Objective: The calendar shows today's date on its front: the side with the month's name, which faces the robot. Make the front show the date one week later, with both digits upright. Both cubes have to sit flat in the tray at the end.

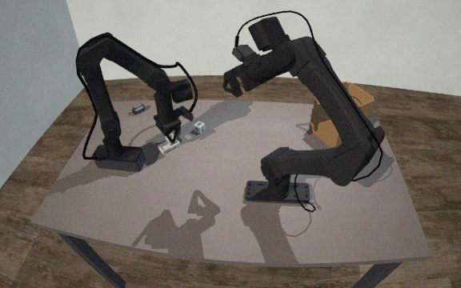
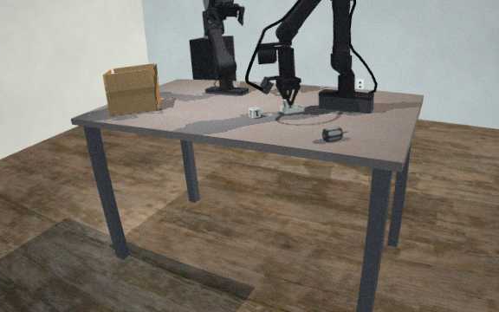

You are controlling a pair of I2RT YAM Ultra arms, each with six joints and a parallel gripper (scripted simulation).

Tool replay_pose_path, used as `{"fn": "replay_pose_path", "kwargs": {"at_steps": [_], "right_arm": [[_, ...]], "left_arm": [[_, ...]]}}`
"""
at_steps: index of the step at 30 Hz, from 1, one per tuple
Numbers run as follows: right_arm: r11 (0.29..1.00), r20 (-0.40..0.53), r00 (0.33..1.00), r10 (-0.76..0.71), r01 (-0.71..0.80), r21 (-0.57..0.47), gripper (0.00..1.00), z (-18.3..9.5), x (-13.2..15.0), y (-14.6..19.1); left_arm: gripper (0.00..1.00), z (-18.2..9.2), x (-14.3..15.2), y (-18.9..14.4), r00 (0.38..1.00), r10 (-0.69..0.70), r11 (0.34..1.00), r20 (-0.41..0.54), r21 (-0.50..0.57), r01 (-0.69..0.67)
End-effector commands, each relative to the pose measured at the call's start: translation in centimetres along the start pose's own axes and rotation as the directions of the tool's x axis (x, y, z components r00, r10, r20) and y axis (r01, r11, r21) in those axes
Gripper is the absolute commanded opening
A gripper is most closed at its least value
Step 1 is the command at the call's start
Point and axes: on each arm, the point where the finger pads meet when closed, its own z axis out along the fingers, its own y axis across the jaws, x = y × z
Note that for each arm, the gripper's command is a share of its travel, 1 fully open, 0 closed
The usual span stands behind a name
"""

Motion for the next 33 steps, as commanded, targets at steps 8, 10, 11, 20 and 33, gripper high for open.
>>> {"fn": "replay_pose_path", "kwargs": {"at_steps": [8,10,11,20,33], "right_arm": [[1.000,-0.006,1.000,-0.005,0.005,-0.005,1.00,-0.3,0.0,0.1],[1.000,0.013,1.000,-0.005,0.005,-0.003,1.00,-0.6,-0.5,0.0],[1.000,0.039,0.999,-0.005,0.005,-0.001,1.00,-0.3,-1.1,0.0],[0.999,0.233,0.972,-0.025,0.031,-0.020,1.00,4.3,-4.3,0.8],[0.995,0.306,0.951,-0.040,0.066,-0.075,1.00,12.4,-0.7,3.5]], "left_arm": [[0.26,-5.5,-0.5,0.0,1.000,0.003,1.000,0.030,0.013,-0.004],[0.26,-5.5,-1.0,0.1,0.998,0.020,1.000,0.052,0.010,-0.021],[0.26,-5.2,-1.3,0.5,0.998,0.036,0.999,0.053,-0.006,-0.036],[0.26,-3.7,-4.5,6.3,0.996,0.042,0.999,0.081,-0.035,-0.040],[0.26,-0.8,-6.5,12.5,0.998,0.021,1.000,0.066,0.005,-0.021]]}}
